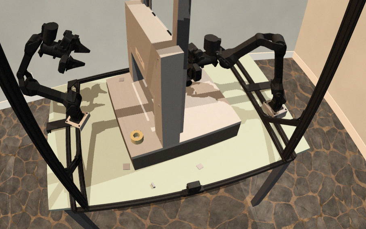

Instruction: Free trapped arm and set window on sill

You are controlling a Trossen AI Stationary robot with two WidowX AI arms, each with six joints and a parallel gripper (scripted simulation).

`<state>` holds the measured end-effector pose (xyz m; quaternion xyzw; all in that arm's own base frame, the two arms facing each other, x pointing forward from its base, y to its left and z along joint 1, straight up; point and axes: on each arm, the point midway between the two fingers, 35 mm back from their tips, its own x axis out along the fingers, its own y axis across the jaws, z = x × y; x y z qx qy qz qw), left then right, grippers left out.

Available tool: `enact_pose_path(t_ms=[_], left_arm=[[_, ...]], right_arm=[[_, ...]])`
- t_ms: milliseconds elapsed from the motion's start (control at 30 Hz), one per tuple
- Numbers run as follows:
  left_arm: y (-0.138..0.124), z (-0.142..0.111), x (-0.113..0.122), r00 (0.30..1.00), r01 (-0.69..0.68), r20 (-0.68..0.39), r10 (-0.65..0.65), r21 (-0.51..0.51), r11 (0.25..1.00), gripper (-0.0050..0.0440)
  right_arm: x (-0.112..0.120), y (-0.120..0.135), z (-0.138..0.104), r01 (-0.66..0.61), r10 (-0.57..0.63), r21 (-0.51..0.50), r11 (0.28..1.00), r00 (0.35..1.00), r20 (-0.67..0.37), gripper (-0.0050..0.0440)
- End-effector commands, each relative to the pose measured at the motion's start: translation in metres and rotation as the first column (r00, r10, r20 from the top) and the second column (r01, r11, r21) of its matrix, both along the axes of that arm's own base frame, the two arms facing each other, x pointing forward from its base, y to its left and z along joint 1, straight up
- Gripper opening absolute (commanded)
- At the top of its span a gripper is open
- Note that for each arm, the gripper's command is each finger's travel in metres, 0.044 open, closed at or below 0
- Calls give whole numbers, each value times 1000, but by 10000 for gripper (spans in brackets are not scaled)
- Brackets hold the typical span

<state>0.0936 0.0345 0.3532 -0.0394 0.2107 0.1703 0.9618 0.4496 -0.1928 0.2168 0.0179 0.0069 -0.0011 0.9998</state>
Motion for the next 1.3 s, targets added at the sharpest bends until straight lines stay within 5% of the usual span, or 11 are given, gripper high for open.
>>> enact_pose_path(t_ms=[0, 400, 1267], left_arm=[[0, 0, 0, 1000, 4, -1, -4, 2, 1000, 400], [0, 0, 0, 1000, 4, -1, -4, 2, 1000, 400], [0, 0, 0, 1000, 4, -1, -4, 2, 1000, 400]], right_arm=[[3, -1, 15, 15, -13, -36, 999, 998, 67, 400], [4, -2, -22, 15, -13, -36, 999, 998, 60, 400], [4, -2, -49, 15, -13, -36, 999, 998, 58, 400]])
